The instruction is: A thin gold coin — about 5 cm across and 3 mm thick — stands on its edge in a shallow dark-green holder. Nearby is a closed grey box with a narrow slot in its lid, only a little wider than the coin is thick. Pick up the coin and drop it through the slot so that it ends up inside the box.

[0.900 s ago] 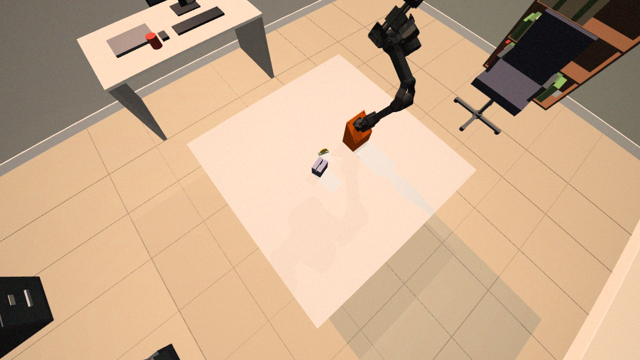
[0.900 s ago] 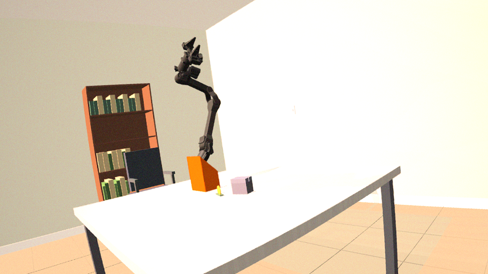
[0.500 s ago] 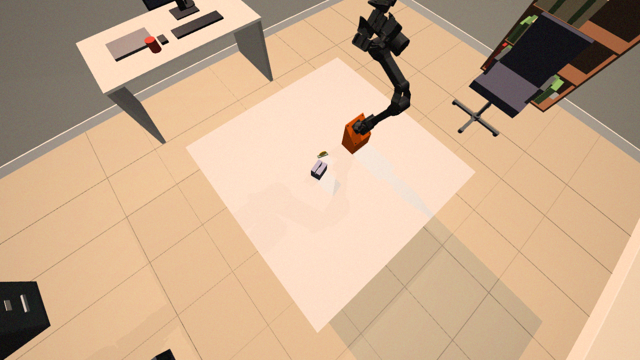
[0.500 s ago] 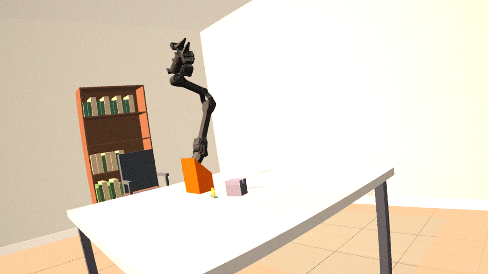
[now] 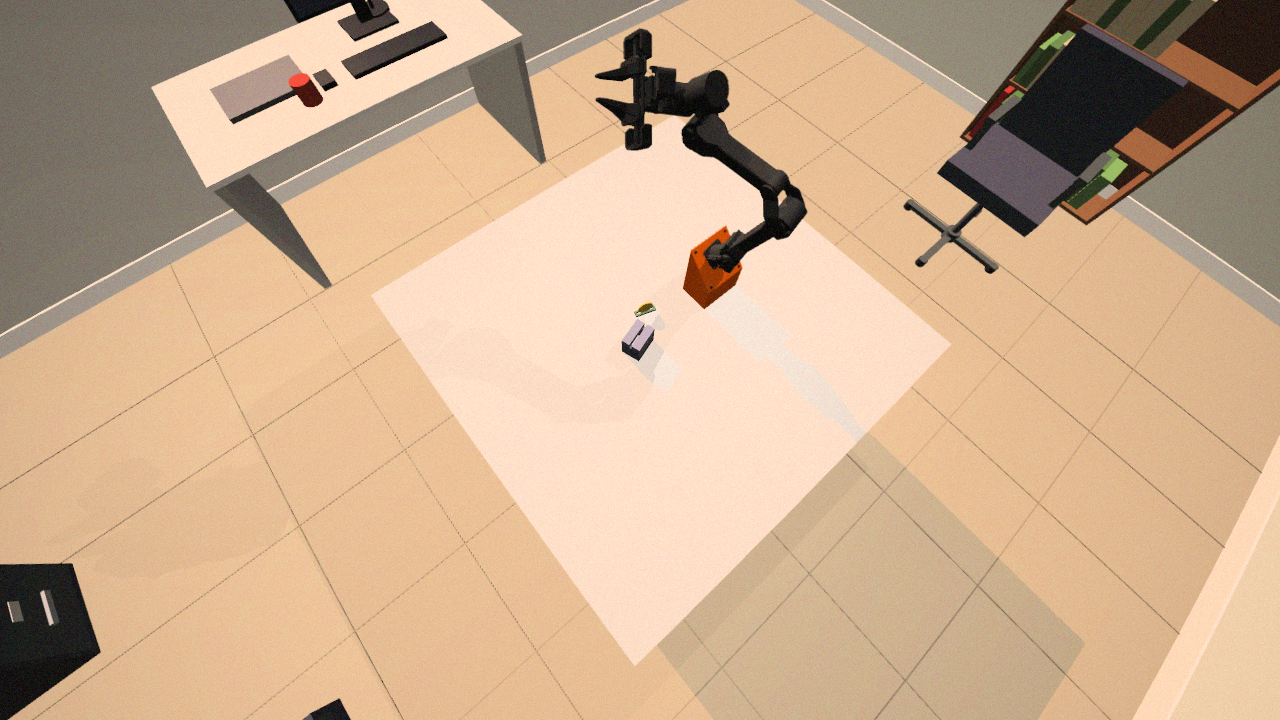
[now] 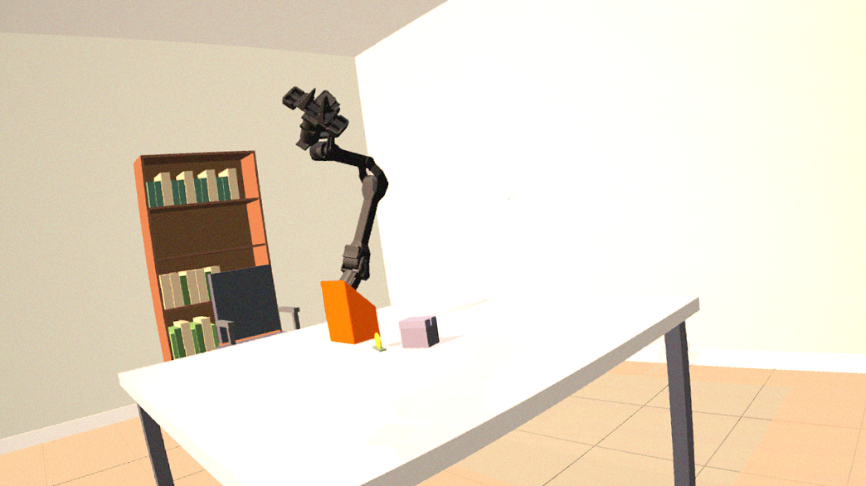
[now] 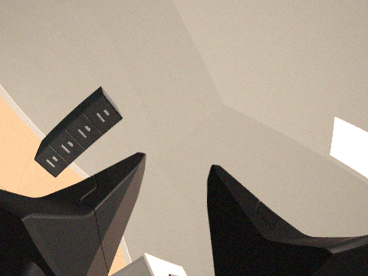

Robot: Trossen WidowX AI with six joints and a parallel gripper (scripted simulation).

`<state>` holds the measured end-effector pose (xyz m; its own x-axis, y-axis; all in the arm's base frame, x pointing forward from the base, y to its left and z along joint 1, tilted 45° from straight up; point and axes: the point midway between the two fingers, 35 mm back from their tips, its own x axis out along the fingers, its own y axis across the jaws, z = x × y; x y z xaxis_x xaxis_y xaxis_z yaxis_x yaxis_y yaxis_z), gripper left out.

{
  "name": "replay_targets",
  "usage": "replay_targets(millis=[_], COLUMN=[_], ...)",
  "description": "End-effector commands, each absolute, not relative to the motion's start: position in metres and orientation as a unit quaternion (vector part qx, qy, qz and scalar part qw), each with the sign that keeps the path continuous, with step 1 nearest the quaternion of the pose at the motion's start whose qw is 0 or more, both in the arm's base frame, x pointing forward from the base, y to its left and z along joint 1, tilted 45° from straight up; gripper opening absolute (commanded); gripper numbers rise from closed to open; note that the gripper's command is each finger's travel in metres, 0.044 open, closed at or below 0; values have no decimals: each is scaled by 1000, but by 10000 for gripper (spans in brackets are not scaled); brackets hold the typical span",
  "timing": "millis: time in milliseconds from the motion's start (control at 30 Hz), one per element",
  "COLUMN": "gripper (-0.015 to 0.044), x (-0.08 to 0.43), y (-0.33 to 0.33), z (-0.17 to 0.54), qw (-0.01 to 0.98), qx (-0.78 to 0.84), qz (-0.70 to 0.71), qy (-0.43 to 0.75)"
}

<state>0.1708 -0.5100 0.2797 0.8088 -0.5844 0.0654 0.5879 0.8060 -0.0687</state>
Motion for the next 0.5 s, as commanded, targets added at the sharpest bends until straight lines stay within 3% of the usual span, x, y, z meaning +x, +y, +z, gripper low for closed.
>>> replay_targets(millis=[0, 467], gripper=[161, 161], x=[206, 297], y=[-495, -348], z=[229, 52], qw=[959, 914], qx=[30, 263], qz=[-282, -129], qy=[30, 280])
